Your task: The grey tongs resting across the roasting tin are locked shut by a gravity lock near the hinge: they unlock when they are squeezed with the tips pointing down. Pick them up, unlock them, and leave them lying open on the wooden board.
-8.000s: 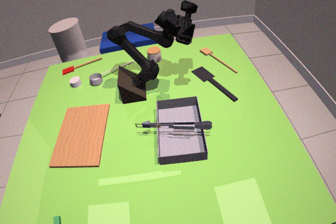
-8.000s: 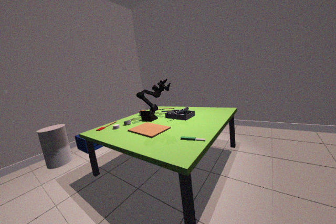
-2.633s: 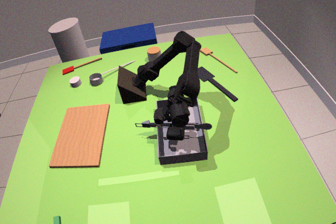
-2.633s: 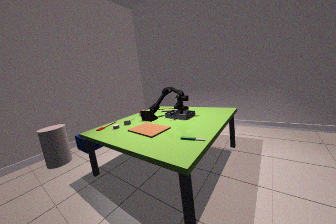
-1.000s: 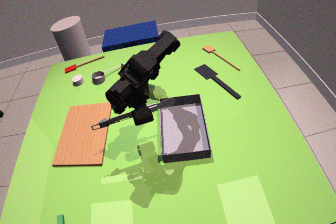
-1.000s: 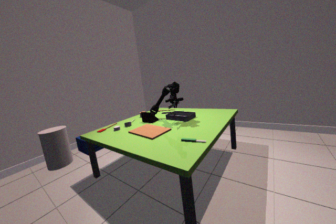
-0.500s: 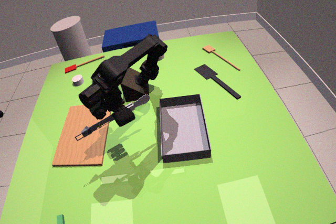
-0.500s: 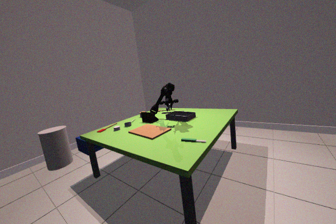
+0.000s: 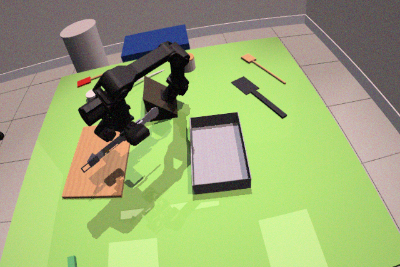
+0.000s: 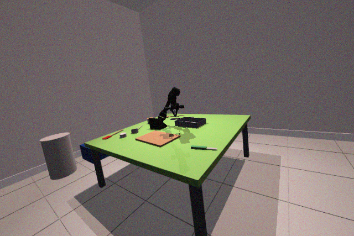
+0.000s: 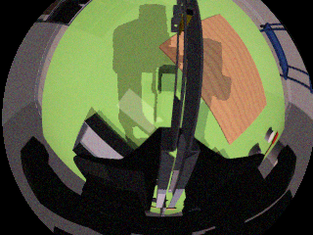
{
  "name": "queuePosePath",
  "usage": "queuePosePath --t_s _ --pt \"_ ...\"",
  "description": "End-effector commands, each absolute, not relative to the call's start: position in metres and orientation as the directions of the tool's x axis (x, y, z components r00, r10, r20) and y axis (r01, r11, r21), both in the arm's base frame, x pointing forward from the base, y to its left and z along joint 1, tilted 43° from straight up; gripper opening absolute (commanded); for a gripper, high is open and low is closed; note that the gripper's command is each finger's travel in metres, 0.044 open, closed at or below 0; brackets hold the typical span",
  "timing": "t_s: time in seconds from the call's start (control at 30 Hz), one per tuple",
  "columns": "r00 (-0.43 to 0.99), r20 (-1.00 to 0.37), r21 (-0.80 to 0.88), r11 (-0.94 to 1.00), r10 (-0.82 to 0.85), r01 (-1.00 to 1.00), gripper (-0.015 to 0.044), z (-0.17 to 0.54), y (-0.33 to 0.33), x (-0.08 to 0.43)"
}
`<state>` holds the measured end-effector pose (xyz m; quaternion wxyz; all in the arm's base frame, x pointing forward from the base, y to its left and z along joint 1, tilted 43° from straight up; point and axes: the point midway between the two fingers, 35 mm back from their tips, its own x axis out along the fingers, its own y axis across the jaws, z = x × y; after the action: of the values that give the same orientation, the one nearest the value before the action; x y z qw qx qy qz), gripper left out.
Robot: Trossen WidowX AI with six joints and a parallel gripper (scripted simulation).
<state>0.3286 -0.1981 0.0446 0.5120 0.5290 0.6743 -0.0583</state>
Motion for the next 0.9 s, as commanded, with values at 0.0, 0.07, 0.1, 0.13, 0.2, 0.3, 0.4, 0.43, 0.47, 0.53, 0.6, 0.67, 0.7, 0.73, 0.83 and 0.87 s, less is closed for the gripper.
queuePosePath --t_s 0.0,0.07,0.1,0.13,0.2,0.3,0.4,0.43,0.47,0.53,0.6,0.67,0.7,0.73,0.83,0.87 --pt "0.084 -0.759 0.501 0.497 0.645 0.709 -0.015 0.034 -0.216 0.319" --pt "0.082 -0.761 0.519 0.526 0.644 0.674 -0.015 0.027 -0.224 0.314" --pt "0.081 -0.761 0.527 0.541 0.643 0.655 -0.015 0.024 -0.227 0.311" --pt "0.08 -0.762 0.535 0.555 0.643 0.637 -0.015 0.02 -0.231 0.309" --pt "0.079 -0.762 0.551 0.581 0.642 0.598 -0.015 0.014 -0.239 0.303" --pt "0.075 -0.763 0.573 0.618 0.642 0.538 -0.015 0.004 -0.249 0.294" --pt "0.073 -0.763 0.593 0.651 0.642 0.474 -0.015 -0.006 -0.259 0.284" --pt "0.072 -0.763 0.599 0.661 0.643 0.452 -0.015 -0.009 -0.262 0.281" --pt "0.071 -0.762 0.605 0.67 0.643 0.43 -0.015 -0.013 -0.266 0.278" --pt "0.069 -0.762 0.616 0.687 0.644 0.384 -0.015 -0.019 -0.272 0.271" --pt "0.067 -0.761 0.626 0.703 0.645 0.338 -0.015 -0.026 -0.278 0.264" --pt "0.064 -0.76 0.634 0.717 0.647 0.29 -0.015 -0.032 -0.283 0.257" --pt "0.063 -0.76 0.638 0.723 0.647 0.265 -0.015 -0.036 -0.286 0.253" --pt "0.062 -0.759 0.641 0.728 0.648 0.241 -0.015 -0.039 -0.289 0.25" --pt "0.059 -0.757 0.65 0.741 0.651 0.166 -0.015 -0.049 -0.296 0.238" --pt "0.058 -0.756 0.653 0.744 0.652 0.141 -0.015 -0.052 -0.299 0.235"
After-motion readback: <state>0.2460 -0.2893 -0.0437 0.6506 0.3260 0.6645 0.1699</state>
